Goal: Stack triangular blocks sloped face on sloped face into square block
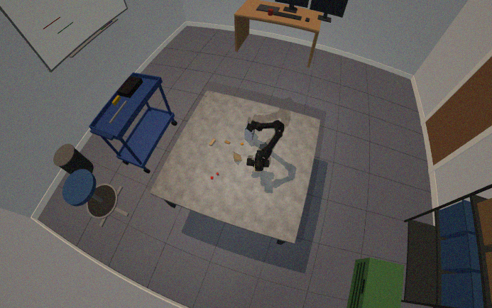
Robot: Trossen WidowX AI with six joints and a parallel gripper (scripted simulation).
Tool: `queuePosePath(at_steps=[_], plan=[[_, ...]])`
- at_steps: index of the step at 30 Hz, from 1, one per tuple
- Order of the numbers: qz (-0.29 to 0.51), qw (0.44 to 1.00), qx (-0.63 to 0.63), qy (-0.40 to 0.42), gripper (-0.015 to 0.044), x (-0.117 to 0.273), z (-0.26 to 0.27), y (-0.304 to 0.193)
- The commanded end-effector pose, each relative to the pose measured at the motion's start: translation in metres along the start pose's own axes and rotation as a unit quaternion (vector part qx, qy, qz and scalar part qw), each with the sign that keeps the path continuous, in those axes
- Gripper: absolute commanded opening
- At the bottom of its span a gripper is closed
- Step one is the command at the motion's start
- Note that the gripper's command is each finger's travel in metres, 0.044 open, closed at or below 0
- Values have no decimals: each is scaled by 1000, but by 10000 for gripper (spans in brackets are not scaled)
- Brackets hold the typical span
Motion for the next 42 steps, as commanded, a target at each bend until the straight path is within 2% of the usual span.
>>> queuePosePath(at_steps=[1, 22, 42], plan=[[0, 998, 62, 0, 0, 0, 0, 0], [-1, 942, 336, -1, 0, 0, -1, 0], [-1, 823, 568, -1, 0, 0, -2, 1]])
Point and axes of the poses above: the point midway between the two fingers, 35 mm back from their tips, its own x axis back along the fingers, its own z axis across the jaws, y = z × x, the point moved 5 cm from there along x, back along the fingers, and after that the axes turned 7 degrees about -x, right-handed, at the moved point
